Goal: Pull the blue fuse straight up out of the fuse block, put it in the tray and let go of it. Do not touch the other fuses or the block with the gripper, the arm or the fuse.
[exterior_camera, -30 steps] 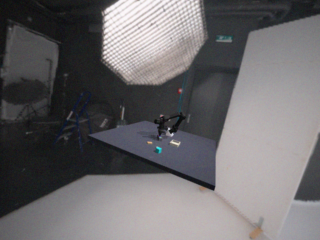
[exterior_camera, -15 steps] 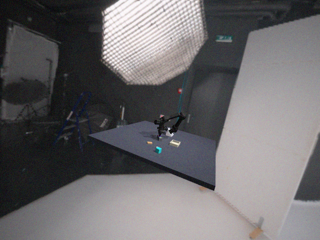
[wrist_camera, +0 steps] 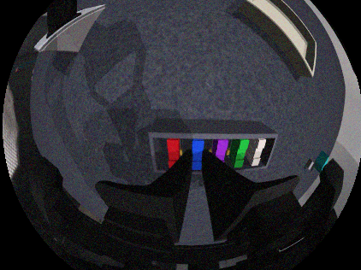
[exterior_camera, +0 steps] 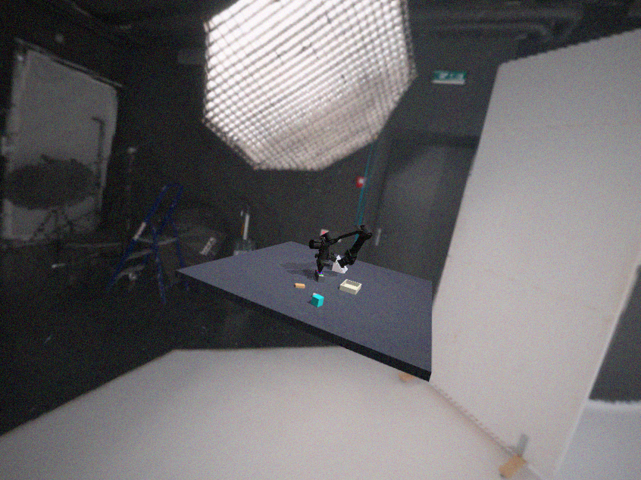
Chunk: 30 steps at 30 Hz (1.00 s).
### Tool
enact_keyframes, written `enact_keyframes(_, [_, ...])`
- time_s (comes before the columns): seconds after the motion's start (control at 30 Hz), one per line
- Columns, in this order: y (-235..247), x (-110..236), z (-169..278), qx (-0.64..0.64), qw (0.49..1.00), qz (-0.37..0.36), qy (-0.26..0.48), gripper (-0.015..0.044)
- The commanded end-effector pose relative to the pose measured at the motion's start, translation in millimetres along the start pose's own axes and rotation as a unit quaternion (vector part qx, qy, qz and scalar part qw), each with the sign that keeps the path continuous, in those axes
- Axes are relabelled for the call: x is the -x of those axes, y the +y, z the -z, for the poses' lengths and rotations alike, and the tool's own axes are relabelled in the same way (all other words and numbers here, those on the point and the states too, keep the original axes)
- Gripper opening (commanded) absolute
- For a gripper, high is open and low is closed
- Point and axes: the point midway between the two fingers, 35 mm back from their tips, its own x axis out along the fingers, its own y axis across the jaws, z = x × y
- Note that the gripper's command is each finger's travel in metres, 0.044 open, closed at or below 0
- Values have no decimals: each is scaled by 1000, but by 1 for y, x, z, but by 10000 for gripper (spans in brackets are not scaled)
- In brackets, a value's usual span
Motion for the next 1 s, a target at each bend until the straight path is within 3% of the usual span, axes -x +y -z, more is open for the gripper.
enact_keyframes(0.0, [0,3,1,2,1000,0,1,0])
enact_keyframes(0.97, [0,17,1,1,1000,0,1,0])
